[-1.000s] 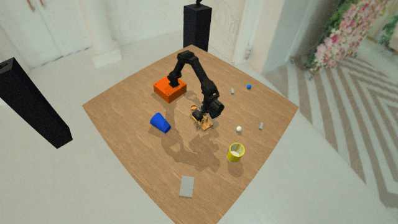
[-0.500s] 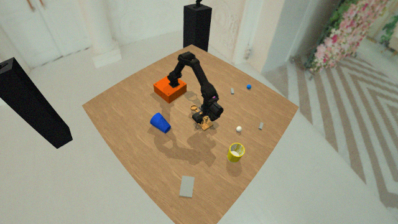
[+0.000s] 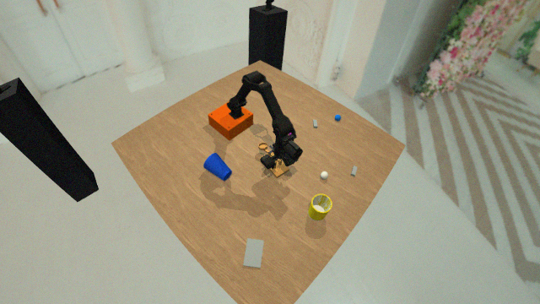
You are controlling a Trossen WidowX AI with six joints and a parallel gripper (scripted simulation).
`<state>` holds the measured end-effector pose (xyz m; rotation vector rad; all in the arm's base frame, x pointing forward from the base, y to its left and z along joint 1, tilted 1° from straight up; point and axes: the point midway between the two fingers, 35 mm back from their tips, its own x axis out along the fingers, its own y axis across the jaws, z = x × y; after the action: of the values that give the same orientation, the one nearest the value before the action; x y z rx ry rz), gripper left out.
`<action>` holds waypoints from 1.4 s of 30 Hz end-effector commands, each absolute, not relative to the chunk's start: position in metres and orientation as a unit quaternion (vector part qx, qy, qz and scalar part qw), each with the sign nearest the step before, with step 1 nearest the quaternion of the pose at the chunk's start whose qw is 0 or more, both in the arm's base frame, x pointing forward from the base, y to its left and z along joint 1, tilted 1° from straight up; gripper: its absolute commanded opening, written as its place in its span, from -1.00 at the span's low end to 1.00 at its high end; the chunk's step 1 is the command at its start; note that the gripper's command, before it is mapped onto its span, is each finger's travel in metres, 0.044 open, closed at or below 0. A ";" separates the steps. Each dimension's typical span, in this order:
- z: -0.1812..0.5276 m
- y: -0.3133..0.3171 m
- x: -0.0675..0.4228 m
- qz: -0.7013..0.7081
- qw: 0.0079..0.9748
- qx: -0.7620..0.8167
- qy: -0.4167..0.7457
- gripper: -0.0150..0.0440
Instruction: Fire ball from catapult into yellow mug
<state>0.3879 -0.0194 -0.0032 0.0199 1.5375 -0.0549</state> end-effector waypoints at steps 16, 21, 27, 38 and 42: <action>0.044 -0.018 0.387 -0.024 0.719 0.009 0.695 -0.49; 0.046 -0.018 0.388 -0.025 0.718 0.010 0.695 -0.49; 0.039 -0.019 0.389 -0.025 0.718 0.010 0.695 -0.49; 0.020 -0.019 0.390 -0.025 0.718 0.010 0.695 -0.49; 0.014 -0.019 0.390 -0.025 0.718 0.010 0.695 -0.49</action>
<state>0.3892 -0.0190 0.0167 0.0194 1.5445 -0.0533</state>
